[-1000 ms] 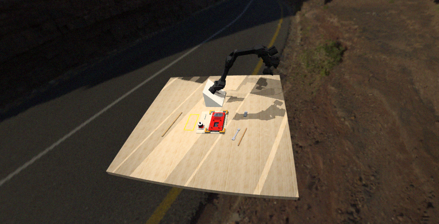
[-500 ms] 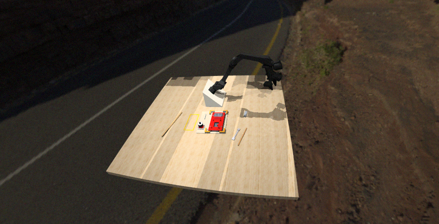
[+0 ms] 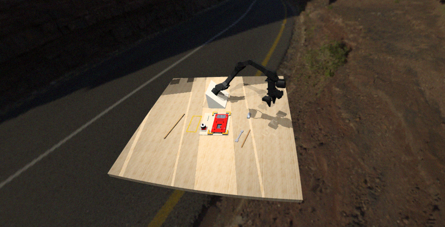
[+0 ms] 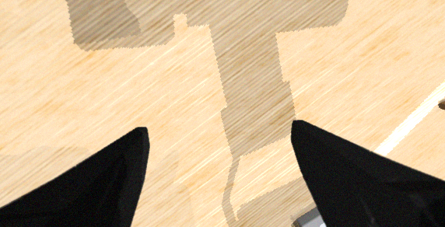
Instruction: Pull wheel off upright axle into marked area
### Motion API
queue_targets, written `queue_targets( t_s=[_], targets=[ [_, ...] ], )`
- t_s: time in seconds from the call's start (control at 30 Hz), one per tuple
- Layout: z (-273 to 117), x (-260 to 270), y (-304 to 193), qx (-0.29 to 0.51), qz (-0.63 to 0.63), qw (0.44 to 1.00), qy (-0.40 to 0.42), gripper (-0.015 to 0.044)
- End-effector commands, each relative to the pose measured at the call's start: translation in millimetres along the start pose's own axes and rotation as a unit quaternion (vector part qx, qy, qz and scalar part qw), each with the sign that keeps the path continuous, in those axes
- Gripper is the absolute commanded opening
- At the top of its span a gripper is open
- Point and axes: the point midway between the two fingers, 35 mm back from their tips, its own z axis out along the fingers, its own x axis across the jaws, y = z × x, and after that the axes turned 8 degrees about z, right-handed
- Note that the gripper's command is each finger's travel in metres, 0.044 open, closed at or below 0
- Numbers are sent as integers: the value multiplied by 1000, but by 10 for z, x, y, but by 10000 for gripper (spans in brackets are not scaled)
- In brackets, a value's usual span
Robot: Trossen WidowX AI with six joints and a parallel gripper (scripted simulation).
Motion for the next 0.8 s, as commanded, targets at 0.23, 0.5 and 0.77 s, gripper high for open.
queue_targets(
  t_s=[0.23,0.5,0.77],
  targets=[
    [530,-1182,25,52,51,994,-79,300],
    [685,-2098,-144,88,131,979,-127,300],
    [699,-2957,-529,138,193,961,-144,300]
  ],
)
